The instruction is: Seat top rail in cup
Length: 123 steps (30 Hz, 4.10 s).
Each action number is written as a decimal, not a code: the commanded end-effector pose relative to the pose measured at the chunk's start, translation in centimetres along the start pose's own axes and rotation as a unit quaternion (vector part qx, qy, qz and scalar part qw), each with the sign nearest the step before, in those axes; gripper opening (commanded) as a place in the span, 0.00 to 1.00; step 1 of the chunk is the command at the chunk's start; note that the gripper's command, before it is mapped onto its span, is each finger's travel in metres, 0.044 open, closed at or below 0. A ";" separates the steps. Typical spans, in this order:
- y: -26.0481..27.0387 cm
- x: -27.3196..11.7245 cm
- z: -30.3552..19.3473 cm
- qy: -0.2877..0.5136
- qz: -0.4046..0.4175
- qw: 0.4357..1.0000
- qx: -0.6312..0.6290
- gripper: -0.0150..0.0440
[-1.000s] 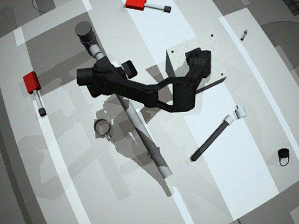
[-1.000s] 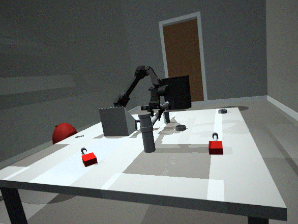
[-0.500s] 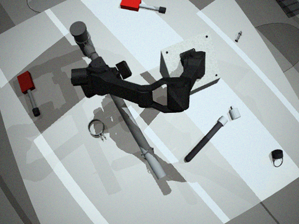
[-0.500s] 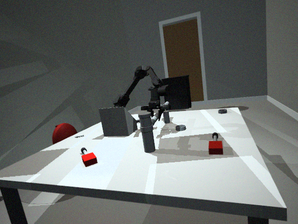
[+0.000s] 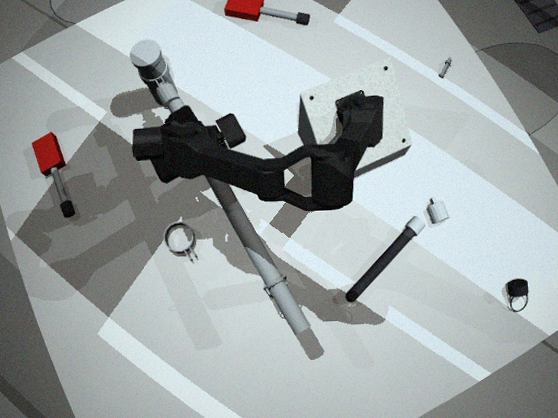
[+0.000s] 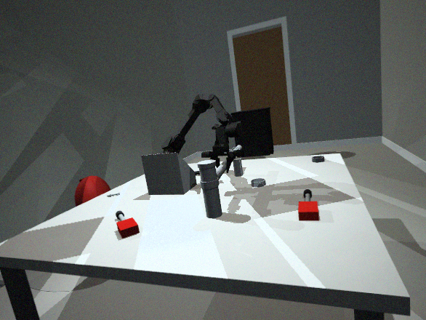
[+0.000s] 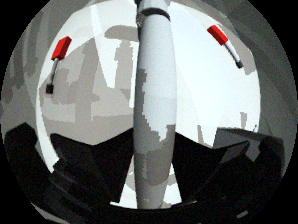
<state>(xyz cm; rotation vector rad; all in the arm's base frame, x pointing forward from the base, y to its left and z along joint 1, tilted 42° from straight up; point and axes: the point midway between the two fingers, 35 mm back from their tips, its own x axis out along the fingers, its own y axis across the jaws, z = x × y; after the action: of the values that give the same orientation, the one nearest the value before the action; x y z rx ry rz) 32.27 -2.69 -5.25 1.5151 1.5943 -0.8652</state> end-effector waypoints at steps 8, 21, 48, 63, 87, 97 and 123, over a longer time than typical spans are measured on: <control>0.0 -0.1 0.1 -0.001 0.001 1.000 0.000 0.25; 0.2 -0.2 0.3 -0.004 0.001 1.000 -0.002 0.25; 0.5 -0.5 0.8 -0.004 0.001 1.000 -0.003 0.25; 0.1 0.0 0.1 0.006 -0.010 1.000 -0.003 0.25; 0.7 -0.5 1.2 0.006 -0.010 1.000 -0.003 0.25; 1.1 -0.8 1.4 0.006 -0.010 1.000 -0.003 0.25; 1.3 -1.1 1.9 0.006 -0.010 1.000 -0.003 0.25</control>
<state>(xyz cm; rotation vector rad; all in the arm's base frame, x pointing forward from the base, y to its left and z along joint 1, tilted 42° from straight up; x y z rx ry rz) 33.39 -3.89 -5.21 1.4871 1.6512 -0.8442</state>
